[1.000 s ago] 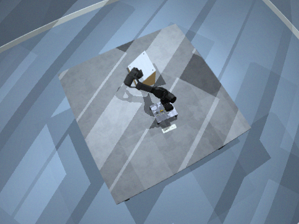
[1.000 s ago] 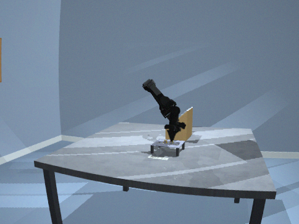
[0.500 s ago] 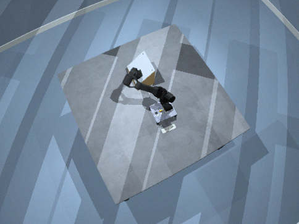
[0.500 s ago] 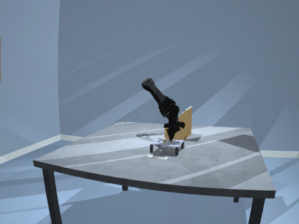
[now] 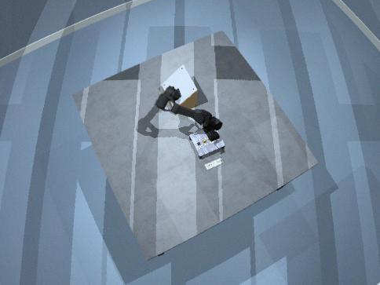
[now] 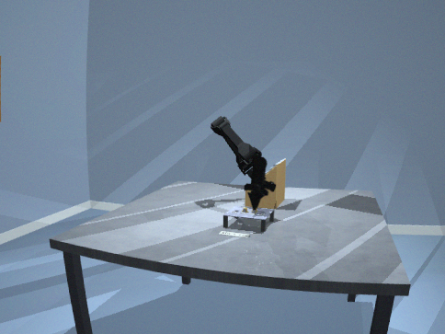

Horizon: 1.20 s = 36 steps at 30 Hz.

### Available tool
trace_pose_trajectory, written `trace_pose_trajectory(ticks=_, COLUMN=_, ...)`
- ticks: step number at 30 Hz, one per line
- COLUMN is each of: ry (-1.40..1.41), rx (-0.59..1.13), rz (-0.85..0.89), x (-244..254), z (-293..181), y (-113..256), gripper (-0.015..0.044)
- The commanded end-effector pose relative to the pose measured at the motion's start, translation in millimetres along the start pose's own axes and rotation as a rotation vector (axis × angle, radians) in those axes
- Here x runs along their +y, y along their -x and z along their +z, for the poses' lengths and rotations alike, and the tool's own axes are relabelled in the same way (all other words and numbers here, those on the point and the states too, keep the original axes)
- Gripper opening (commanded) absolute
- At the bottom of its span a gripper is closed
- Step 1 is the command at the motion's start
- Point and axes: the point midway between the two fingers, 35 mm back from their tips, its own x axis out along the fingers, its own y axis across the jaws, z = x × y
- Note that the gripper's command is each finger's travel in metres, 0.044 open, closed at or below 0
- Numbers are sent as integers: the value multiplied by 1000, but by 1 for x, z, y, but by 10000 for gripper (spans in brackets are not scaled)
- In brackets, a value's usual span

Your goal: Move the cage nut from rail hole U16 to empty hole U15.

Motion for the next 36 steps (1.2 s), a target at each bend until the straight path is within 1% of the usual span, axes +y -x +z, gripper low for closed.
trace_pose_trajectory(ticks=1, ry=2, rx=5, rz=-7, x=0, z=-1, y=0, gripper=29)
trace_pose_trajectory(ticks=36, ry=3, rx=5, rz=-49, x=2, z=-1, y=1, gripper=29)
